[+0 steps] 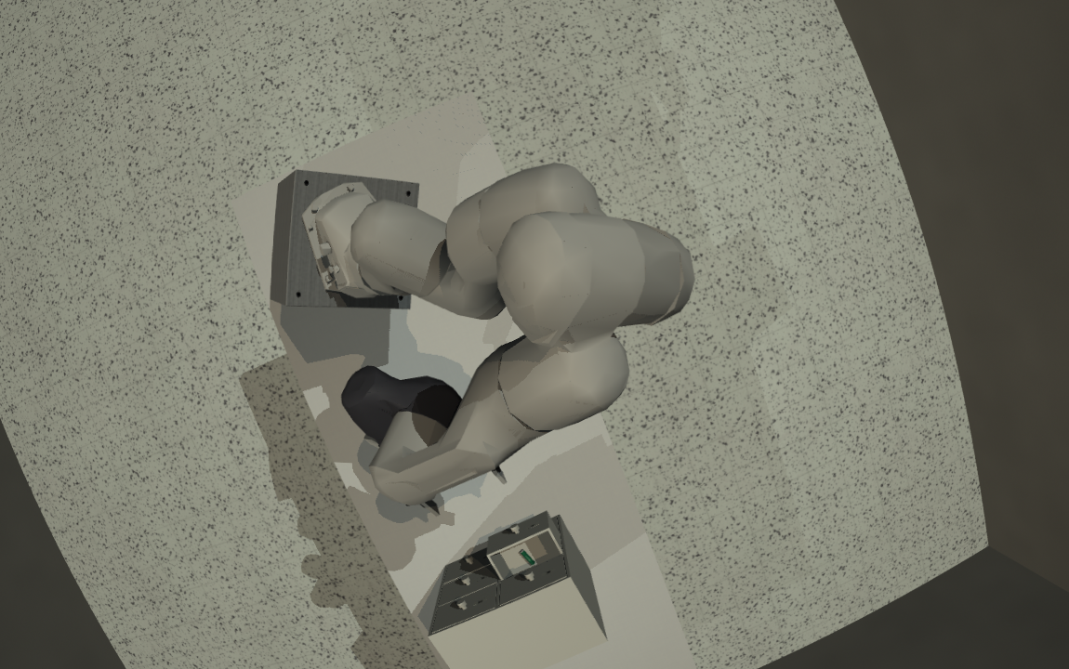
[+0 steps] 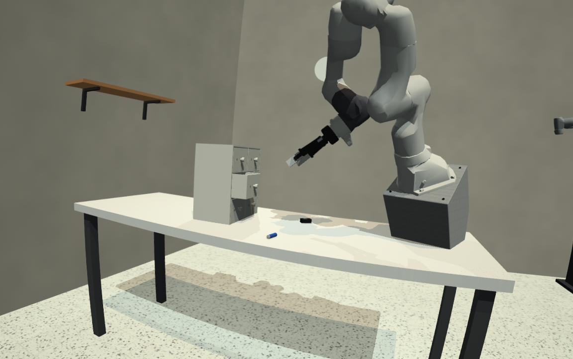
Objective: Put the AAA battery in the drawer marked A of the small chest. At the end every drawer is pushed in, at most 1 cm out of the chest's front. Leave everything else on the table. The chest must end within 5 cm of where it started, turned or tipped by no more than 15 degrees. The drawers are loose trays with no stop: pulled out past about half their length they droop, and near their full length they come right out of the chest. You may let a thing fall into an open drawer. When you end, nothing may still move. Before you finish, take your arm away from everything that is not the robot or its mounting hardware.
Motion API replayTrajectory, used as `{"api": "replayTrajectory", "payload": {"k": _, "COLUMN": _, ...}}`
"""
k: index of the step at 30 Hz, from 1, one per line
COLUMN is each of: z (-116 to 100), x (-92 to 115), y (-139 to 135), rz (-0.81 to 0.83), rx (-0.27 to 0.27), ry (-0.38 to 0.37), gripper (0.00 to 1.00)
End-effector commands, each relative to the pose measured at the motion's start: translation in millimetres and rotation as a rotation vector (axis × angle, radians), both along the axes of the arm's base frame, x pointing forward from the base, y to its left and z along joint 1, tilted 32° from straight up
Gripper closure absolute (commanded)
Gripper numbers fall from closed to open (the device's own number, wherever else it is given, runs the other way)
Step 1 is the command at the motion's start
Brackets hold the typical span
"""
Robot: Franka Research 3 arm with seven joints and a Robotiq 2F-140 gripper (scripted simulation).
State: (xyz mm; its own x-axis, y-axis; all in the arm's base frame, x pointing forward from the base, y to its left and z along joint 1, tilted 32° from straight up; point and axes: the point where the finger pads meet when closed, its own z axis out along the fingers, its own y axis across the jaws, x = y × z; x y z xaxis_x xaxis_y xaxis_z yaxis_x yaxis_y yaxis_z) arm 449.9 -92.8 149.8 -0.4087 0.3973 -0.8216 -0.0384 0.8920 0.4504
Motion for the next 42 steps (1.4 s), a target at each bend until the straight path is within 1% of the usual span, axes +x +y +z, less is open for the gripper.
{"api": "replayTrajectory", "payload": {"k": 1, "z": 1.1, "x": -0.4, "y": -0.8, "rz": 0.004, "rx": 0.0, "ry": 0.006, "gripper": 0.0}}
{"api": "replayTrajectory", "payload": {"k": 6, "z": 3.0, "x": -1.1, "y": -1.7, "rz": 0.025, "rx": -0.001, "ry": 0.048, "gripper": 0.0}}
{"api": "replayTrajectory", "payload": {"k": 11, "z": 6.7, "x": -2.4, "y": -3.7, "rz": 0.066, "rx": -0.003, "ry": 0.132, "gripper": 0.0}}
{"api": "replayTrajectory", "payload": {"k": 13, "z": 6.7, "x": -2.4, "y": -3.7, "rz": 0.066, "rx": -0.003, "ry": 0.132, "gripper": 0.0}}
{"api": "replayTrajectory", "payload": {"k": 19, "z": 12.8, "x": -4.4, "y": -6.9, "rz": 0.134, "rx": -0.007, "ry": 0.27, "gripper": 0.0}}
{"api": "replayTrajectory", "payload": {"k": 28, "z": 23.7, "x": -8.2, "y": -12.6, "rz": 0.255, "rx": -0.018, "ry": 0.51, "gripper": 0.0}}
{"api": "replayTrajectory", "payload": {"k": 30, "z": 23.7, "x": -8.2, "y": -12.6, "rz": 0.255, "rx": -0.018, "ry": 0.51, "gripper": 0.0}}
{"api": "replayTrajectory", "payload": {"k": 33, "z": 27.1, "x": -9.4, "y": -14.5, "rz": 0.292, "rx": -0.016, "ry": 0.594, "gripper": 0.0}}
{"api": "replayTrajectory", "payload": {"k": 36, "z": 29.8, "x": -10.3, "y": -15.8, "rz": 0.323, "rx": -0.018, "ry": 0.656, "gripper": 0.0}}
{"api": "replayTrajectory", "payload": {"k": 42, "z": 33.3, "x": -11.6, "y": -17.7, "rz": 0.362, "rx": -0.02, "ry": 0.736, "gripper": 0.0}}
